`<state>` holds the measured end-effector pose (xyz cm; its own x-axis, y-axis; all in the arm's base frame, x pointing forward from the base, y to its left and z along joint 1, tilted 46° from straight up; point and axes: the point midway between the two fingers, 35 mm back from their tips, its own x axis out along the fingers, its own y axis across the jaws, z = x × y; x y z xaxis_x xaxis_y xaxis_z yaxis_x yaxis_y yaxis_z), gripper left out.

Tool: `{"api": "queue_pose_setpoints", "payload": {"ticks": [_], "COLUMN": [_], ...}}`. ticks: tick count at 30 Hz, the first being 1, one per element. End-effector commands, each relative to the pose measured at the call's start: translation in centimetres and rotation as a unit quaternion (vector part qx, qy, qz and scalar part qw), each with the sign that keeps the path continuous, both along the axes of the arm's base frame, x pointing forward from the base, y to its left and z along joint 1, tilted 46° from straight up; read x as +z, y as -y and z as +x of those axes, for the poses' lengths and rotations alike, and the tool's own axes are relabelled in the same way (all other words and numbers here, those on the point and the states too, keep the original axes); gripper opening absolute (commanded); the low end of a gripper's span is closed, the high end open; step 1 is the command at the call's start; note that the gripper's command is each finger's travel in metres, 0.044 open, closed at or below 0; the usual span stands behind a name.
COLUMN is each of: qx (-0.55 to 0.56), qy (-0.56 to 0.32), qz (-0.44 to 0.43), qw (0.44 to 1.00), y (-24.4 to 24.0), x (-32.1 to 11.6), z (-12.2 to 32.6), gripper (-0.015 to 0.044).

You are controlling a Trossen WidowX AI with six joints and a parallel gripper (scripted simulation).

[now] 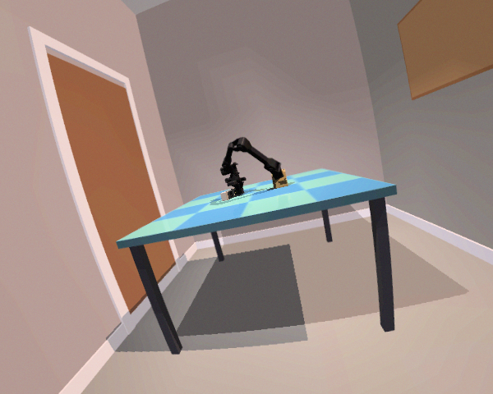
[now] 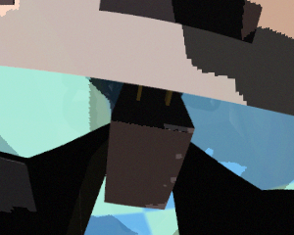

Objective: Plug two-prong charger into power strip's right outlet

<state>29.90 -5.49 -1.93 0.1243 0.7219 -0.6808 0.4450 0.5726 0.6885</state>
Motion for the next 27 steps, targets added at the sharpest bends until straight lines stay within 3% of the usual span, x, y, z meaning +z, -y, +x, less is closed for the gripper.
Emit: {"api": "queue_pose_setpoints", "payload": {"ticks": [1,27], "qx": [-0.002,-0.002], "qy": [0.002,0.002], "qz": [-0.001,-0.001], "qw": [1.0,1.0], "y": [0.15,0.34], "x": [0.11,0.04], "z": [0.27,0.65], "gripper": [0.0,0.0]}}
